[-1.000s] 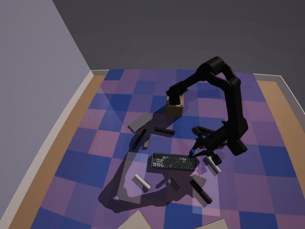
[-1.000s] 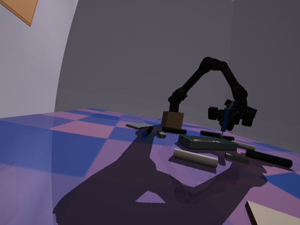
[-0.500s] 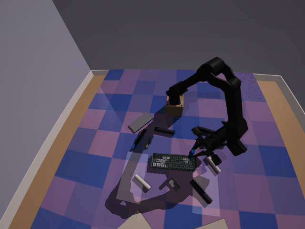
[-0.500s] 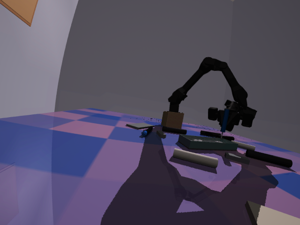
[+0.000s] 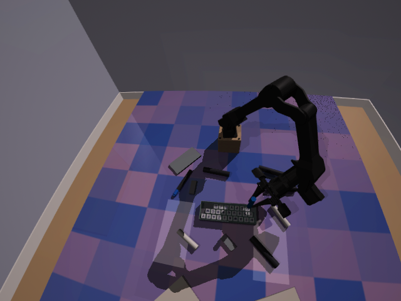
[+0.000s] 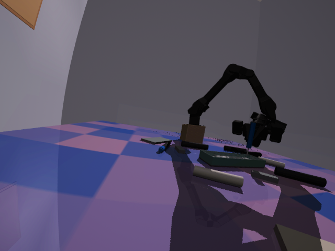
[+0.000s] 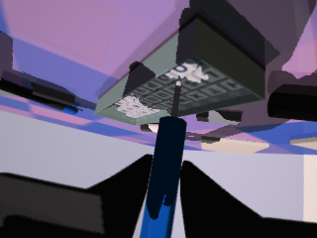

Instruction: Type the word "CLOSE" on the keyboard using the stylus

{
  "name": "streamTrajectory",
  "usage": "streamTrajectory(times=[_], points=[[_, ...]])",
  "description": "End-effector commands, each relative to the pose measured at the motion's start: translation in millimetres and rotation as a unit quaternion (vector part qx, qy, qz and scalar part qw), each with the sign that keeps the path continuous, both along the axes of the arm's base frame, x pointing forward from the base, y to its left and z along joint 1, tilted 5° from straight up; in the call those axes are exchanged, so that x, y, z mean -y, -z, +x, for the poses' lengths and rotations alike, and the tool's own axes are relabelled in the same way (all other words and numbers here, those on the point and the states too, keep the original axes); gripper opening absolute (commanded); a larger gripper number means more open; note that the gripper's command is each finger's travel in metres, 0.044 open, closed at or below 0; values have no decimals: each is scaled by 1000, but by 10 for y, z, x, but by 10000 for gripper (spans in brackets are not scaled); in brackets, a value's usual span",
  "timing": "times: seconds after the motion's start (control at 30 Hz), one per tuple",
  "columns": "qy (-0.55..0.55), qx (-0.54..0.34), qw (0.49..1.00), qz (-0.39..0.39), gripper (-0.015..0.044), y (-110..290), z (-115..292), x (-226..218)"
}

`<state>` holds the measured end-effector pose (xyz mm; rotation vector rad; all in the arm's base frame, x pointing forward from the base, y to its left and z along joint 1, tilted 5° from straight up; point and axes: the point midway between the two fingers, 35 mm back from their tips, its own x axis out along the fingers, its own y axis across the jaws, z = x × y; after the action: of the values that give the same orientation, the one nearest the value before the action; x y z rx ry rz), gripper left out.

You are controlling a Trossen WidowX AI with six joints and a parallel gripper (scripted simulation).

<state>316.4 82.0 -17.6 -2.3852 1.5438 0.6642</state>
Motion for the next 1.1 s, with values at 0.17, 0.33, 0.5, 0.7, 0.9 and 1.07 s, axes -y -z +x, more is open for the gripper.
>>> streamTrajectory(times=[0.17, 0.33, 0.5, 0.7, 0.9, 1.07], points=[[2, -1, 1000, 1, 81, 39, -11, 2], [2, -1, 1000, 1, 81, 49, -11, 2], [2, -1, 1000, 1, 81, 59, -12, 2], [2, -1, 1000, 1, 81, 59, -12, 2], [2, -1, 1000, 1, 81, 69, -12, 3], [2, -1, 1000, 1, 81, 82, -13, 3]])
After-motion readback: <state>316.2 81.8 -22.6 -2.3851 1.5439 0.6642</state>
